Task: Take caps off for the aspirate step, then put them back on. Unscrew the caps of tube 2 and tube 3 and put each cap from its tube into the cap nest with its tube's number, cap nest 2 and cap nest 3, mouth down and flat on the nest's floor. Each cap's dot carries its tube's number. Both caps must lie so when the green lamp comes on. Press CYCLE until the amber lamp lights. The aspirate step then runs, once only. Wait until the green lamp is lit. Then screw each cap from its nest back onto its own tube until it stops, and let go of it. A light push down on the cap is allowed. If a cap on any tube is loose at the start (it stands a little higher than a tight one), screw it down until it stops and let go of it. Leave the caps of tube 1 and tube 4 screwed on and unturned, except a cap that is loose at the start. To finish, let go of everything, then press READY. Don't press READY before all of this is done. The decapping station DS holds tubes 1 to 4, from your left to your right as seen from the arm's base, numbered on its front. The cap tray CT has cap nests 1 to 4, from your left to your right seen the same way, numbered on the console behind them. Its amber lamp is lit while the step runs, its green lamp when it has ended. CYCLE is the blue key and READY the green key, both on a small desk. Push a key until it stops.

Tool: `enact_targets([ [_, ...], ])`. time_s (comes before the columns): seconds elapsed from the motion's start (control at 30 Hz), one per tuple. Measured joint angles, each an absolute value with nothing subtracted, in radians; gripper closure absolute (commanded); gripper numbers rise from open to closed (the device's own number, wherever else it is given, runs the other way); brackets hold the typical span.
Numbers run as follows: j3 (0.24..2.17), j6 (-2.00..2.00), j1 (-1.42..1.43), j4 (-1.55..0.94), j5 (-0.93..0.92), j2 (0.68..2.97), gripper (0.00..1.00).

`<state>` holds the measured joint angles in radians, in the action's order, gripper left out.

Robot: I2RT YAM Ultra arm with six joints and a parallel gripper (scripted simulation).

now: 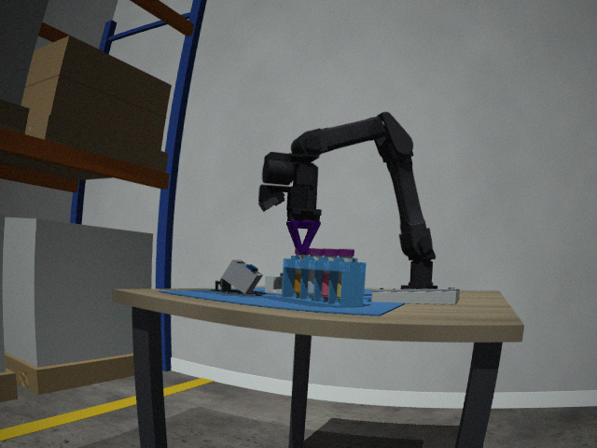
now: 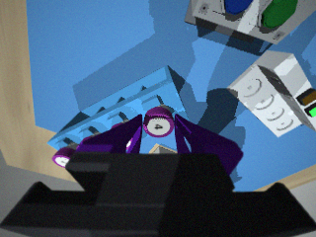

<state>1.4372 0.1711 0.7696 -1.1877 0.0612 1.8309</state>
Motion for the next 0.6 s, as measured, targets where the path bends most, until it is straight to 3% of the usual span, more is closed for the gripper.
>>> enact_targets([
  [0.6,1.467,0.242,0.77,-1.223,0.06,1.831,0.51],
])
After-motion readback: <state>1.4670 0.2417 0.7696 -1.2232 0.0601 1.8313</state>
